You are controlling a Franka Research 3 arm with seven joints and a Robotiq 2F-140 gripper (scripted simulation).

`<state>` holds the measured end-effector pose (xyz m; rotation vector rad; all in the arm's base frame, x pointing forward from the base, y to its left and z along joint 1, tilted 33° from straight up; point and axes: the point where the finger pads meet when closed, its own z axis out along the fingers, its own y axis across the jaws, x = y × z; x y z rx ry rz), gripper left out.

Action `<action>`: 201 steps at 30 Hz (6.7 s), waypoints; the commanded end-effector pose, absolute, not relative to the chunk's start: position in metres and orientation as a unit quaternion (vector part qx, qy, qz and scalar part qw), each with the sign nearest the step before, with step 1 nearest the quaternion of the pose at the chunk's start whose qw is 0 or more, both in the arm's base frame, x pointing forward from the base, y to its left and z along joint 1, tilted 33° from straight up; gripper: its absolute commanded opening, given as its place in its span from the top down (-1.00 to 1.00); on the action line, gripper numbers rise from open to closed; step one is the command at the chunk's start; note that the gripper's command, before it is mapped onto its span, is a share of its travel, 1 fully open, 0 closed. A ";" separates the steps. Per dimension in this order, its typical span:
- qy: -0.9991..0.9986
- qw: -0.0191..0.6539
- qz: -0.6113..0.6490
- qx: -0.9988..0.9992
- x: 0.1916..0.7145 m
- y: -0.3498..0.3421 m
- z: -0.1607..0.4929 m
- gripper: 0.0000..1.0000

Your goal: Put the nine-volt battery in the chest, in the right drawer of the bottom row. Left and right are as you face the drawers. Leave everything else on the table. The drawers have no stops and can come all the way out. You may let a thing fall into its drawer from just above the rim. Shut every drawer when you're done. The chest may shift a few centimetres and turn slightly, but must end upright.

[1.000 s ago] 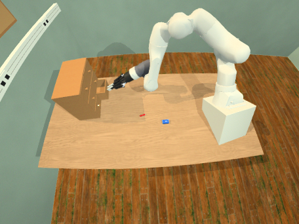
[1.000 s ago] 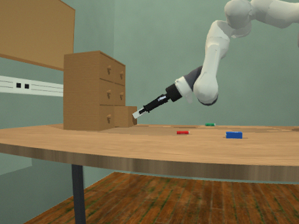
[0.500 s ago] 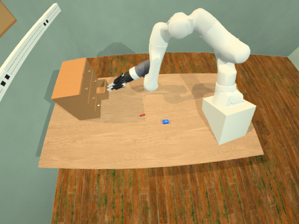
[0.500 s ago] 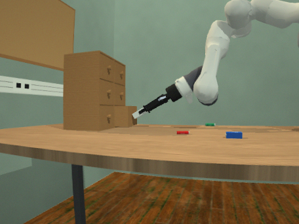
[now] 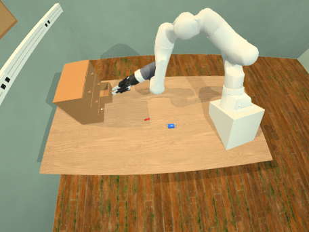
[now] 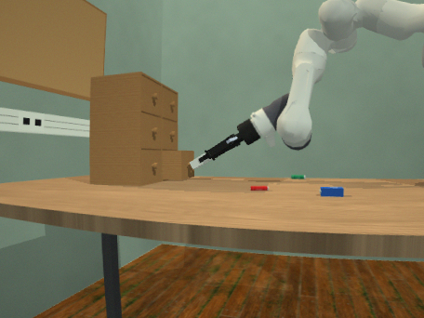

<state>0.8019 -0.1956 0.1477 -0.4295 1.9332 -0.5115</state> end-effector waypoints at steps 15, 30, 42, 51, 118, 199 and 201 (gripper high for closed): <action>0.804 0.522 -0.215 -0.184 0.759 -0.199 0.147 0.44; 0.804 0.522 -0.215 -0.184 0.700 -0.158 0.220 0.44; 0.806 0.539 -0.213 -0.119 0.692 -0.157 0.225 0.44; 0.797 0.569 -0.200 0.025 0.681 -0.152 0.232 0.44; 0.508 0.527 -0.083 0.676 0.627 -0.132 0.267 0.44; 0.056 0.281 0.049 0.957 0.584 -0.117 0.299 0.44; 0.055 0.280 0.049 0.957 0.584 -0.117 0.299 0.44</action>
